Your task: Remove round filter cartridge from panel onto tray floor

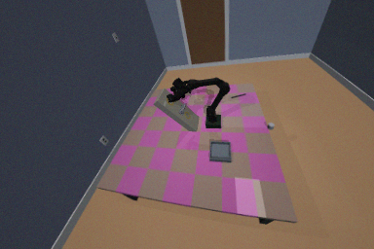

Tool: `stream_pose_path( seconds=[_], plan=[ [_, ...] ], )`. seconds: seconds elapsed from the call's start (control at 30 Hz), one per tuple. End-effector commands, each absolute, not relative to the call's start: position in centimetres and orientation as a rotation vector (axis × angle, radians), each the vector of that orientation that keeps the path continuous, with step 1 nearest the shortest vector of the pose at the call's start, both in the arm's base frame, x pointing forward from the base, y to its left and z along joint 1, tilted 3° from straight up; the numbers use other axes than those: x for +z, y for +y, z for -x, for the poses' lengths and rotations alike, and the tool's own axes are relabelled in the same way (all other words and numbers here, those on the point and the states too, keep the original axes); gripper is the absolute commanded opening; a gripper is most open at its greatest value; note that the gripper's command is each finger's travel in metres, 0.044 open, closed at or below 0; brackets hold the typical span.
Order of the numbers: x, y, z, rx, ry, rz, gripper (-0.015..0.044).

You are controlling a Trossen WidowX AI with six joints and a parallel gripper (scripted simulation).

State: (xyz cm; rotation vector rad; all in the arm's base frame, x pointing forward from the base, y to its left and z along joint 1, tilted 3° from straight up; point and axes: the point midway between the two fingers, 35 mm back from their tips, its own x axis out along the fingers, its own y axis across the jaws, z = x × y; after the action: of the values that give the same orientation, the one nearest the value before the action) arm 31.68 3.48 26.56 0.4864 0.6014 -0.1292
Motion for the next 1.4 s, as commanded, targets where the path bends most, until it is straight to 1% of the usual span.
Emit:
stream_pose_path(
  seconds=[0.0, 1.13, 1.37],
  plan=[
    [26.5, 3.5, -31.8, -0.123, 0.601, -0.482, 0.0114],
    [25.7, 3.6, -32.9, -0.123, 0.600, -0.483, 0.0114],
    [25.9, 3.5, -32.5, -0.127, 0.600, -0.487, 0.0067]
  ],
)
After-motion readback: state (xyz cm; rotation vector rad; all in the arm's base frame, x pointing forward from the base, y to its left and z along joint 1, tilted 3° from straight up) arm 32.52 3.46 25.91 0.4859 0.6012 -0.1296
